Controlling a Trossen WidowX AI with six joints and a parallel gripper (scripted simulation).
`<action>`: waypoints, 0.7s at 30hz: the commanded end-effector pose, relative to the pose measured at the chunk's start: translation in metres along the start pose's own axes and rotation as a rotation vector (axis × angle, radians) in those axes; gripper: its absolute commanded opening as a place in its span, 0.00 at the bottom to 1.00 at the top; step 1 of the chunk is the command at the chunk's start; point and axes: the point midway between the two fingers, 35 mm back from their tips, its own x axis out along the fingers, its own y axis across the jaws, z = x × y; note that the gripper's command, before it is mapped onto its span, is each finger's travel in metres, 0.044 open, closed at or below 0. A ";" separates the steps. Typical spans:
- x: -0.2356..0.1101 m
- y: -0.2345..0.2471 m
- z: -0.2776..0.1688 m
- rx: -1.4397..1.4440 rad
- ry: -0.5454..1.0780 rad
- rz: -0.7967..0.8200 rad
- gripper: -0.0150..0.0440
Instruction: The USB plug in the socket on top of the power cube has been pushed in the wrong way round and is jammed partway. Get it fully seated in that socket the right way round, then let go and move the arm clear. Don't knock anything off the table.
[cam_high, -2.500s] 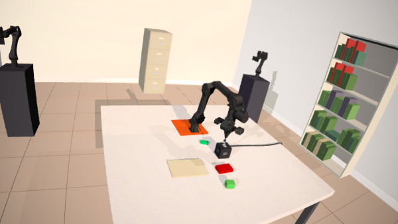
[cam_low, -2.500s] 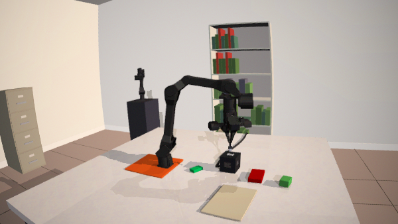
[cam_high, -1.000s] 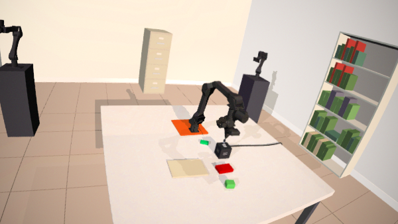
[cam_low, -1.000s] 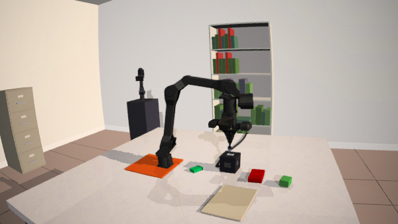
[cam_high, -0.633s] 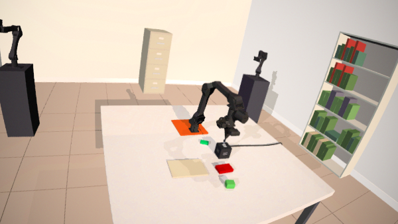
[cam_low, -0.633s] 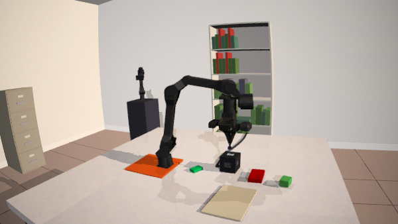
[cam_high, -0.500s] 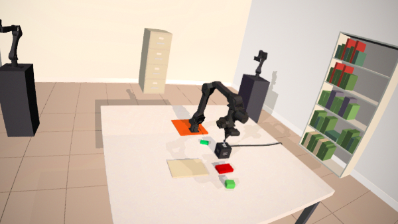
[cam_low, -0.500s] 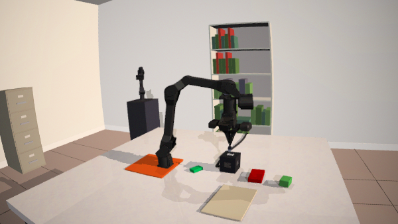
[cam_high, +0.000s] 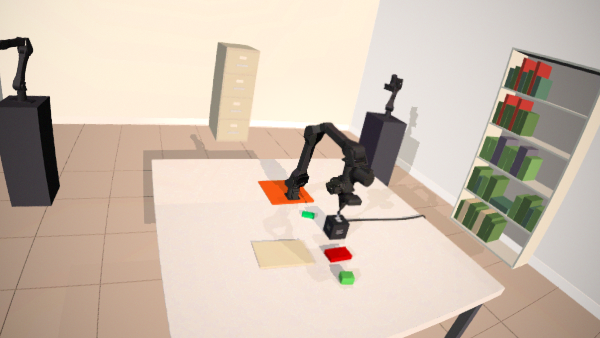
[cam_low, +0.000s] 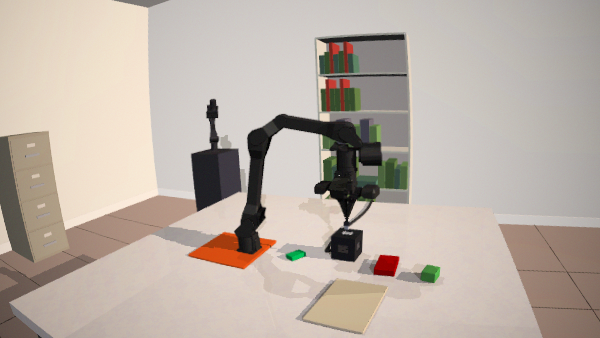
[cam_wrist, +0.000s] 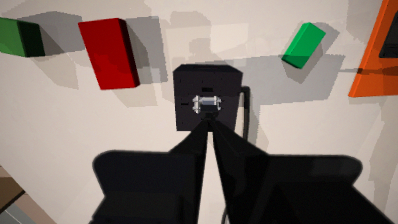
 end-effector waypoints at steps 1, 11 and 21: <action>0.000 0.000 -0.001 -0.006 0.007 0.002 0.25; 0.001 0.000 -0.001 -0.006 0.013 0.003 0.25; 0.003 0.000 -0.002 -0.007 0.020 0.003 0.25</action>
